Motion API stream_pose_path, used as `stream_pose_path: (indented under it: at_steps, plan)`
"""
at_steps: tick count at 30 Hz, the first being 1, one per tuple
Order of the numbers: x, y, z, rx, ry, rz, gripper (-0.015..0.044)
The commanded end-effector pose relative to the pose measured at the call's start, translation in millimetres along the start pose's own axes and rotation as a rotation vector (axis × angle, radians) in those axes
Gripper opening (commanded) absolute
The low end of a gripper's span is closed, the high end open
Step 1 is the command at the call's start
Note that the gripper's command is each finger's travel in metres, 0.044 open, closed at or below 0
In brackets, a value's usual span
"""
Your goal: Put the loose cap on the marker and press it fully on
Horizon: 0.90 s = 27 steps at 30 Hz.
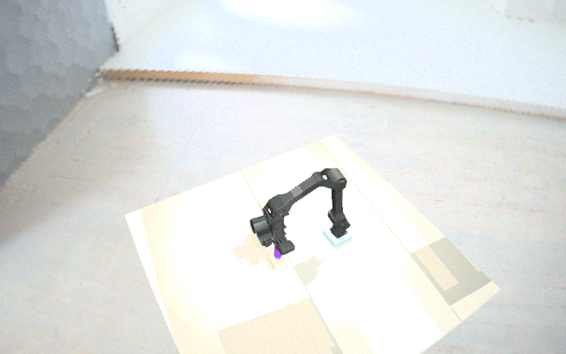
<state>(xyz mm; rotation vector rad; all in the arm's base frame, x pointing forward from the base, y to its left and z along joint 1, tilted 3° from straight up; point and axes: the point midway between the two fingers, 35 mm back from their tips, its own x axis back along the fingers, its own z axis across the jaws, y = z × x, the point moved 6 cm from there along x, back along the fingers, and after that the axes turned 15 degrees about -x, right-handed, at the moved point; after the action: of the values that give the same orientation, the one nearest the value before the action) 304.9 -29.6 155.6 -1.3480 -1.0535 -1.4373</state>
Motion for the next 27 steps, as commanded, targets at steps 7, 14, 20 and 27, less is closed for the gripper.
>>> stream_pose_path:
  at_steps: [7,14,20,27]
  plan:
    - [-3,1,1,0.002,0.003,-0.007,0.0000]
    - [15,4,1,0.002,0.003,-0.007,0.0000]
    - [83,2,1,0.002,0.002,-0.005,0.0000]
    - [86,1,1,0.002,0.002,-0.005,0.0026]
